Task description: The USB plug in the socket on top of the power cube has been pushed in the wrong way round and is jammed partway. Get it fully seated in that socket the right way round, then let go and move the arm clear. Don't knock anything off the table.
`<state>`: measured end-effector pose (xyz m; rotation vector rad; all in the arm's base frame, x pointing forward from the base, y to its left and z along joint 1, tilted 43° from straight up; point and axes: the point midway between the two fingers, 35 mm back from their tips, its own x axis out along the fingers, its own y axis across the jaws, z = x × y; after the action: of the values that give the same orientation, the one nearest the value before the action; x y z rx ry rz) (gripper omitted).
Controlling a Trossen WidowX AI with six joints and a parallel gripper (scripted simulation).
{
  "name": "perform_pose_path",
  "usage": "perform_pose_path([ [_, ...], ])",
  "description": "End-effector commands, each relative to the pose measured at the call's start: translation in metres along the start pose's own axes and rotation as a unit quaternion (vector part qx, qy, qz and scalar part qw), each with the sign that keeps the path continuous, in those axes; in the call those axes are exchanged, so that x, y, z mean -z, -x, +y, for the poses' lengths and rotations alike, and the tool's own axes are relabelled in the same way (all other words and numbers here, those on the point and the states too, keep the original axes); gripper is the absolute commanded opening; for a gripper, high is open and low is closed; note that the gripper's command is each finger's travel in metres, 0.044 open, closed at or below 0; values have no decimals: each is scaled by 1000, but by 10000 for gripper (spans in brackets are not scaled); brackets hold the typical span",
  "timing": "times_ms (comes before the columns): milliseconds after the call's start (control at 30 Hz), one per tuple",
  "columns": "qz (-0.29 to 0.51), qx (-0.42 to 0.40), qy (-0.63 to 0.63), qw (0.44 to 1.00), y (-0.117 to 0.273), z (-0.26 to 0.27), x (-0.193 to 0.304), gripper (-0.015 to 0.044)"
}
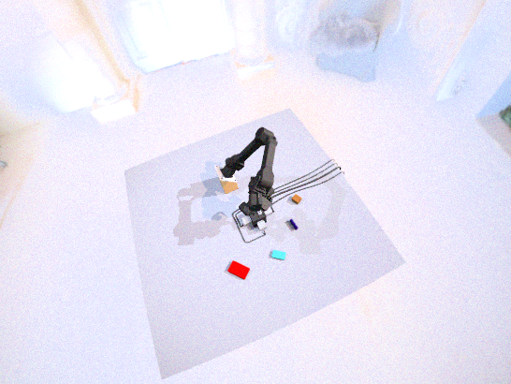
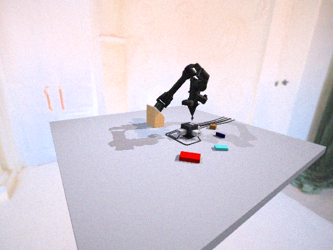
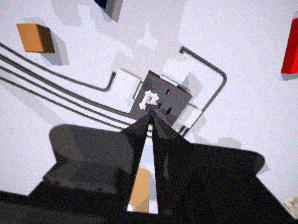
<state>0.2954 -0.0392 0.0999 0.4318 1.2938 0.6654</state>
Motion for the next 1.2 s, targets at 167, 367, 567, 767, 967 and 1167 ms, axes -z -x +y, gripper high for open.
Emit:
perform_pose_path([
  [167, 0, 1, -109, 994, 0, 0, 0, 0],
  [367, 0, 1, -187, 982, 0, 0, 0, 0],
  [567, -1, 1, -263, 965, 0, 0, 0, 0],
  [767, -1, 1, -338, 941, 0, 0, 0, 0],
  [967, -1, 1, -411, 912, 0, 0, 0, 0],
  [1167, -1, 0, -481, 877, 0, 0, 0, 0],
])
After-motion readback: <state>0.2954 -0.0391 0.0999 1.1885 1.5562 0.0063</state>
